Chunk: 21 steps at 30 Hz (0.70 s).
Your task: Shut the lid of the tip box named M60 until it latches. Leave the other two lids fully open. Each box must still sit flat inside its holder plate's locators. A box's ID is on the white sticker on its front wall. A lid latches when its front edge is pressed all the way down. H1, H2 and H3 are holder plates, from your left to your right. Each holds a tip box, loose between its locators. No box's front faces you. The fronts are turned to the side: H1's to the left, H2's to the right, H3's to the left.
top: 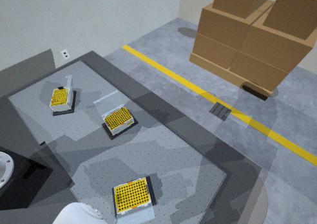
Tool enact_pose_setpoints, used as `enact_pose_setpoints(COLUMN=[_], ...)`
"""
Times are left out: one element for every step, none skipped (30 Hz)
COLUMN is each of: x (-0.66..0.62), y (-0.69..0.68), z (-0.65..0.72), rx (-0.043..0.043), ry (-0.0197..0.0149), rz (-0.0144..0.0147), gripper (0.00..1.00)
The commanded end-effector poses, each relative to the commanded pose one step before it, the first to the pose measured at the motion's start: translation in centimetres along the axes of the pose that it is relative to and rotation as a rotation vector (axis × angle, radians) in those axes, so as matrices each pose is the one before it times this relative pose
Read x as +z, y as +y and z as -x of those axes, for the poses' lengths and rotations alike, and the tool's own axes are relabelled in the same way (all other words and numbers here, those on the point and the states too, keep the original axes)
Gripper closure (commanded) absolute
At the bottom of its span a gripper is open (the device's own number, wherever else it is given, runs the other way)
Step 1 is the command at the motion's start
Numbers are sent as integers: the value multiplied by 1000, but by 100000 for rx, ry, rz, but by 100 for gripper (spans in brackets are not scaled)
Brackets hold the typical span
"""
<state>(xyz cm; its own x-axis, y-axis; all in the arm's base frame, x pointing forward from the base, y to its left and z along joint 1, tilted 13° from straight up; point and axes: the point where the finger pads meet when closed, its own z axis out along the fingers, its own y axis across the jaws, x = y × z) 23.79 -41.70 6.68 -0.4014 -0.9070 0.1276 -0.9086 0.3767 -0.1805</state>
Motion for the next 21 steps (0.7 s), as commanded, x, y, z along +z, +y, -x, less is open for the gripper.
enact_pose_setpoints(x=[358,168,167,167,167,167,167,167,167,134,0,0,0,-9,3,2,0,0,3,0,0], y=[-144,0,1,1,1,1,1,1,0,0,0,0,0,2,-1,-1,0,0,-1,0,0], z=[-107,0,0,0,0,0,0,0,0,0,0,0,0,2,-1,0,0,0,-1,0,0], rx=[-5,0,0,0,0,0,0,0,0,0,0,0,0,0,0,0,0,0,0,0,0], ry=[245,0,0,0,0,0,0,0,0,0,0,0,0,0,0,0,0,0,0,0,0], rz=[-328,0,0,0,0,0,0,0,0,0,0,0,0,1,0,0,0,0,0,0,0], gripper=[100,100,100,100,100,100,100,100,100,100,100,100,100,100,100,100,100,100,100,100,100])
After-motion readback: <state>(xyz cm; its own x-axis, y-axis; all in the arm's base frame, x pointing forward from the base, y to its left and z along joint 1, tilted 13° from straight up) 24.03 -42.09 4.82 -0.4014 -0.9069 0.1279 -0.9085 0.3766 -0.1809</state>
